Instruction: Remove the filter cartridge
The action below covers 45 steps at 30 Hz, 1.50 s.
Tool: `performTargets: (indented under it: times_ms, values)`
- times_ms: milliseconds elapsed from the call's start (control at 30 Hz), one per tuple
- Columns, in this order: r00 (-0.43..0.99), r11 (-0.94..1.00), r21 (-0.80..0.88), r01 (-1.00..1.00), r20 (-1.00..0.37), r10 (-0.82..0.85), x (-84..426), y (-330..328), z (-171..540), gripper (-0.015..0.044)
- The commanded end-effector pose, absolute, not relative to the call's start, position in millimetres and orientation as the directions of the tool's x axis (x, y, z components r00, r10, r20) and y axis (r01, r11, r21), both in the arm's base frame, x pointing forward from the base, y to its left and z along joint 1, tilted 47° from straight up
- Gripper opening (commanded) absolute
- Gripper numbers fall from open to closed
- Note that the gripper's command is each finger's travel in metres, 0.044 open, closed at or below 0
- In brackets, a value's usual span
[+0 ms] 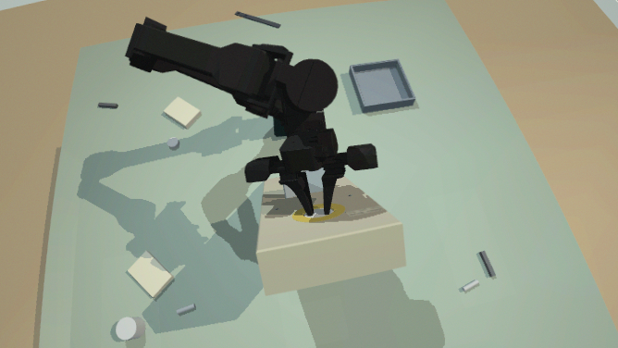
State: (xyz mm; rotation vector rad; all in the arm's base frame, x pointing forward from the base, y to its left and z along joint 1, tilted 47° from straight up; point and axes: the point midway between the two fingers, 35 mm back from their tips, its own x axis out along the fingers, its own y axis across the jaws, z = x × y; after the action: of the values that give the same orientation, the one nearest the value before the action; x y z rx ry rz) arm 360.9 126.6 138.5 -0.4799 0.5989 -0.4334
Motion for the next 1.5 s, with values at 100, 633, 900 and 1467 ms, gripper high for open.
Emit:
performTargets:
  times_ms: [100,633,900,1467]
  values:
    - [0.736,0.842,-0.42,0.338,-0.44,-0.515,366.1,122.1,134.7,0.0]
    - [0.736,0.822,-0.498,0.277,-0.44,-0.515,366.6,121.8,134.4,0.0]
    - [0.736,0.822,-0.498,0.277,-0.44,-0.515,366.6,121.8,134.4,0.0]
    - [0.736,0.822,-0.498,0.277,-0.44,-0.515,366.6,121.8,134.4,0.0]
